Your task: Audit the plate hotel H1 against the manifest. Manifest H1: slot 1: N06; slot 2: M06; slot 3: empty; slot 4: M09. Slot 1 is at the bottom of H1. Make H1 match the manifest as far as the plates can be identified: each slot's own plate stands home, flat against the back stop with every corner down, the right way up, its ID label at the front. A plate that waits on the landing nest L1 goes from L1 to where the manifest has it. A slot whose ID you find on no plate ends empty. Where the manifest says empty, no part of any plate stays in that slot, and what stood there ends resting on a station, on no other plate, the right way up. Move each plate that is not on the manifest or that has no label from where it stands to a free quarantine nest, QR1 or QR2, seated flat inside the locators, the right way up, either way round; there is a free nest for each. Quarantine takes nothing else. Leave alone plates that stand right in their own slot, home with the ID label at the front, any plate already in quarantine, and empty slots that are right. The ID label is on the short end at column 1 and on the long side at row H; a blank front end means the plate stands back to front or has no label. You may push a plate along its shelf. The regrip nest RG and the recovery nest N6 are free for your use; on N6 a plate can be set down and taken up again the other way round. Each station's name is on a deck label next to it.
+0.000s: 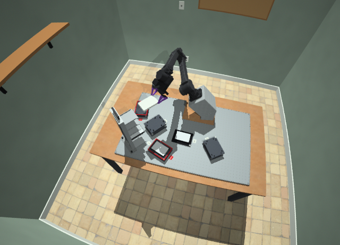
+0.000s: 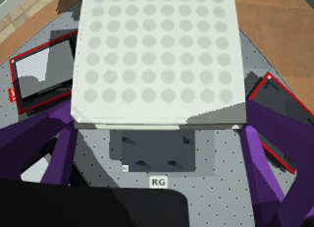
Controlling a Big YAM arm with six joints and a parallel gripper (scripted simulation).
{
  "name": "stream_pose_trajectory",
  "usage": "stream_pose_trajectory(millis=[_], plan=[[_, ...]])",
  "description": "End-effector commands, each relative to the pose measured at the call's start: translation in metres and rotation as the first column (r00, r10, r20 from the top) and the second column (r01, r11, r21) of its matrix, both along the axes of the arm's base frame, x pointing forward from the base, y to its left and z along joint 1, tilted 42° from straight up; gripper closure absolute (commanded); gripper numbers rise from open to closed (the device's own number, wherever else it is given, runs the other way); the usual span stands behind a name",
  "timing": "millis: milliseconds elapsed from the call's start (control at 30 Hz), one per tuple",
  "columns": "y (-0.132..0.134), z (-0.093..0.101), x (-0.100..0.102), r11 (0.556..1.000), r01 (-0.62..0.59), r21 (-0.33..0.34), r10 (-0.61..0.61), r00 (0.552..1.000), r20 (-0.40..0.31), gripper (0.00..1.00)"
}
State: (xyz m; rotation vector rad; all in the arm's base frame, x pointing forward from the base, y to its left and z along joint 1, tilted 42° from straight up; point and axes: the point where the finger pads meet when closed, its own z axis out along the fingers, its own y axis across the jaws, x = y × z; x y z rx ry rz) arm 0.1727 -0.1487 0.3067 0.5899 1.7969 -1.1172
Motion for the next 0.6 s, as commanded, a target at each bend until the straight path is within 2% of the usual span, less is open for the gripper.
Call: stream_pose_trajectory(millis=[0, 167, 567], plan=[[-0.004, 0.016, 0.003, 1.0, 0.006, -0.005, -0.005, 1.0, 0.027, 0.14], [-0.007, 0.034, 0.004, 1.0, 0.006, -0.007, -0.005, 0.998, 0.057, 0.14], [-0.012, 0.041, 0.011, 1.0, 0.005, -0.011, -0.005, 0.998, 0.059, 0.14]])
